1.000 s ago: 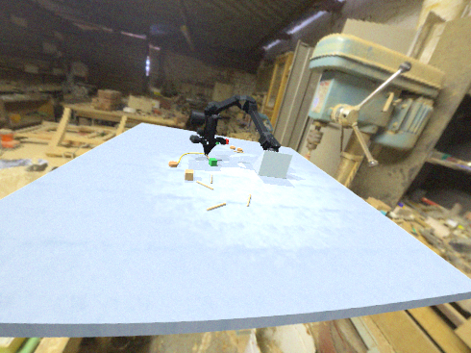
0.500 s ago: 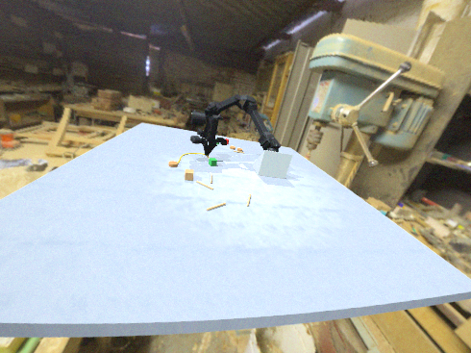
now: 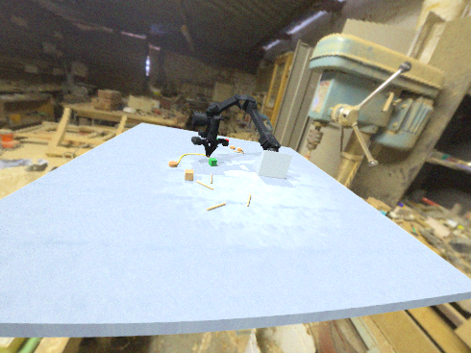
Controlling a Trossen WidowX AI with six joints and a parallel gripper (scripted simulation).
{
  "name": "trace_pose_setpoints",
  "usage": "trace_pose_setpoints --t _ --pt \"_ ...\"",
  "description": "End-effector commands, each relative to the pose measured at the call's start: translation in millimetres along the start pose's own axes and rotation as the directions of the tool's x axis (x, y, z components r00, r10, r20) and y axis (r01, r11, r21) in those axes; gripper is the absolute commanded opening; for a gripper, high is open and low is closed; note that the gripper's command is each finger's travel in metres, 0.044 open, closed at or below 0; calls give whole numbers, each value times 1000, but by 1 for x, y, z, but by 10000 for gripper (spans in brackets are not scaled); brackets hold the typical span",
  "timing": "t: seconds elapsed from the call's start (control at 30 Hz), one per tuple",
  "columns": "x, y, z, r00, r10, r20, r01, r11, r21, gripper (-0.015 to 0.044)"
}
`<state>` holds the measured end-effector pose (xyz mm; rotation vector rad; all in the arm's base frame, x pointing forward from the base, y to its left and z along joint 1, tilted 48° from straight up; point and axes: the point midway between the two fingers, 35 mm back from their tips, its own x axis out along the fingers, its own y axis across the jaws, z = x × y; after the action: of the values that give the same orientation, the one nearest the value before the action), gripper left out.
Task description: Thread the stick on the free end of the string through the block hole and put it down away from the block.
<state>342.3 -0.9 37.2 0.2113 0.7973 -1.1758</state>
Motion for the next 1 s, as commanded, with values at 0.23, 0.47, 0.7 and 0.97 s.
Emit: trace_pose_setpoints --t 0.23,0.47,0.7,0.97 --pt "3 -2 -13 1000 -10 -6 10 1000 -5 0" --pt "3 -2 -19 1000 -10 -6 10 1000 -5 0" --pt "3 -2 -25 1000 -10 -6 10 1000 -5 0" --pt "3 -2 -32 1000 -9 -6 9 1000 -5 0"
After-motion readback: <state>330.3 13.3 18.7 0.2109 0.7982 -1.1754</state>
